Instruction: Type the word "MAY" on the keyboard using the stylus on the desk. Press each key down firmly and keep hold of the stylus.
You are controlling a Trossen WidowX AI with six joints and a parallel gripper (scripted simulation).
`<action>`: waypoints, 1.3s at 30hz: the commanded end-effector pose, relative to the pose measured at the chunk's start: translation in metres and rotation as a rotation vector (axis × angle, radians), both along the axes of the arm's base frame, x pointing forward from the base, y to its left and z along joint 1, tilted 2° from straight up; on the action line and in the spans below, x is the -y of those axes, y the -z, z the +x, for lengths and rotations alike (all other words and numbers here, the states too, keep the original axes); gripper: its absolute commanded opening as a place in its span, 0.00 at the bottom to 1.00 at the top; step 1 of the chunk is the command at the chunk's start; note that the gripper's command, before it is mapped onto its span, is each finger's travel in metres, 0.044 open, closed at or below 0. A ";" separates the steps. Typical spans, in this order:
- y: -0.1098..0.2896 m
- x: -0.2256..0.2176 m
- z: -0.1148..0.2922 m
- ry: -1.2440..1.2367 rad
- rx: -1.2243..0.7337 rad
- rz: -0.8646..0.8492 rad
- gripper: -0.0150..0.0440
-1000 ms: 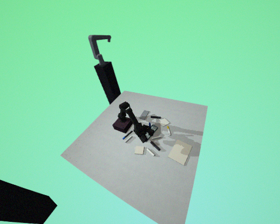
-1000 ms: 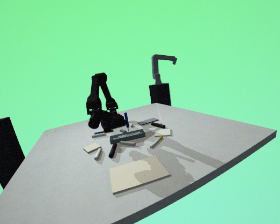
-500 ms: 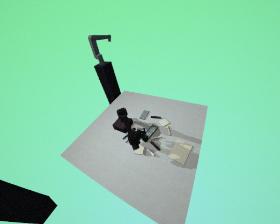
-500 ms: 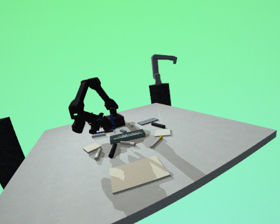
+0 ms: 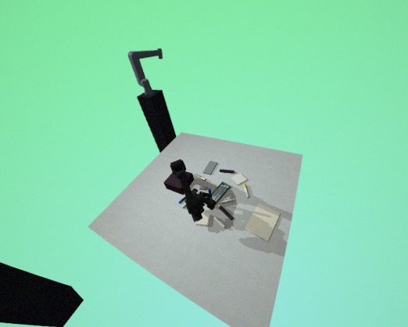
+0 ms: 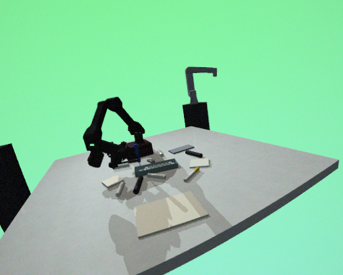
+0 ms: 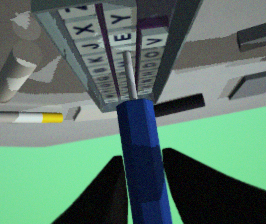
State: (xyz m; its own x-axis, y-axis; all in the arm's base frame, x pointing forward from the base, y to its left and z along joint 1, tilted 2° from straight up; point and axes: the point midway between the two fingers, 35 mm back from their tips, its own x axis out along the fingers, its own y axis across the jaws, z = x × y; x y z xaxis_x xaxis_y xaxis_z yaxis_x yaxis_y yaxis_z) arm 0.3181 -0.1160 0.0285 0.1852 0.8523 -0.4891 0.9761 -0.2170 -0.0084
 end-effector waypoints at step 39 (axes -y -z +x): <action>0.013 0.002 -0.001 -0.004 0.004 -0.004 0.39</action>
